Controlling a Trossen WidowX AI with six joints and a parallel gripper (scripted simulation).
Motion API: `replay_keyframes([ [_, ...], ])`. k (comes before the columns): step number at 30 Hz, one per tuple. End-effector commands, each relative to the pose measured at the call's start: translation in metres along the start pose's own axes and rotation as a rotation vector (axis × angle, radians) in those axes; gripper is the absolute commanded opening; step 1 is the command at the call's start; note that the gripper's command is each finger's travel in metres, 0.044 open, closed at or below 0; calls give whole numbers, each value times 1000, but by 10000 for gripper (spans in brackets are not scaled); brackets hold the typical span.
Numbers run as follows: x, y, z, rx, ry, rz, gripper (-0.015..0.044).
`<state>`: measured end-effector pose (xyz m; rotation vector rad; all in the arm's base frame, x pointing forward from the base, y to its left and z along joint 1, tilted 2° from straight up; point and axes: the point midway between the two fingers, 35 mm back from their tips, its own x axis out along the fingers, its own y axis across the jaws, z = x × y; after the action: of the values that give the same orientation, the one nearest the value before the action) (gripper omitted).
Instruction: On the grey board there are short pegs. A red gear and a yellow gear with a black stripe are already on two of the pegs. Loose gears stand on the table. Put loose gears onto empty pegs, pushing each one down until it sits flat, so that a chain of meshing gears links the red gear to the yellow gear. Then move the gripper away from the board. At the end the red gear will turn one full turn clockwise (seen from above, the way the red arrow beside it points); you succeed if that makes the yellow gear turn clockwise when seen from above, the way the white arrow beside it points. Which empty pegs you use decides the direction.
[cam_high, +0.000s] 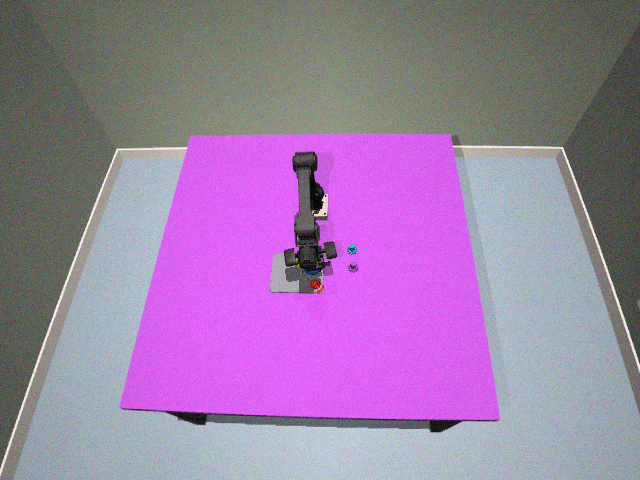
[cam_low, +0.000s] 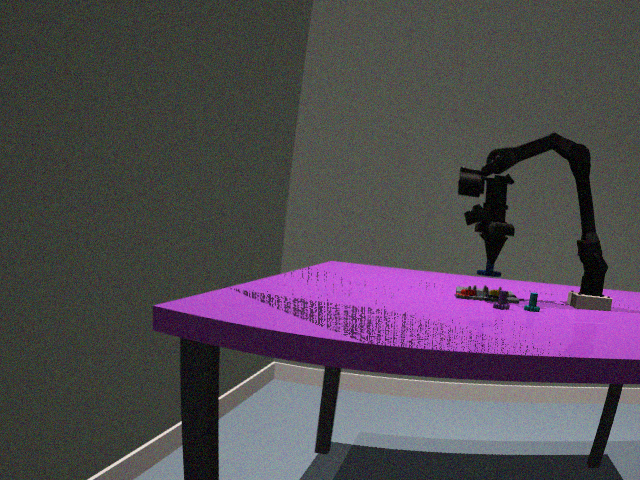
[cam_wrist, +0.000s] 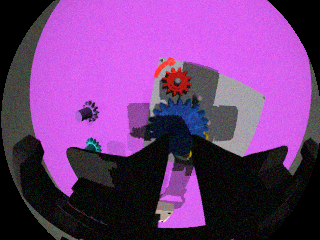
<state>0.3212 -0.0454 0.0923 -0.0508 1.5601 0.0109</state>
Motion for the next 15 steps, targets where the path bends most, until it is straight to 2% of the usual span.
replay_keyframes([
  [1, 0, -1, 0, -5, -2, -6, 0],
  [15, 2, -1, 1, -24, -2, -6, 0],
])
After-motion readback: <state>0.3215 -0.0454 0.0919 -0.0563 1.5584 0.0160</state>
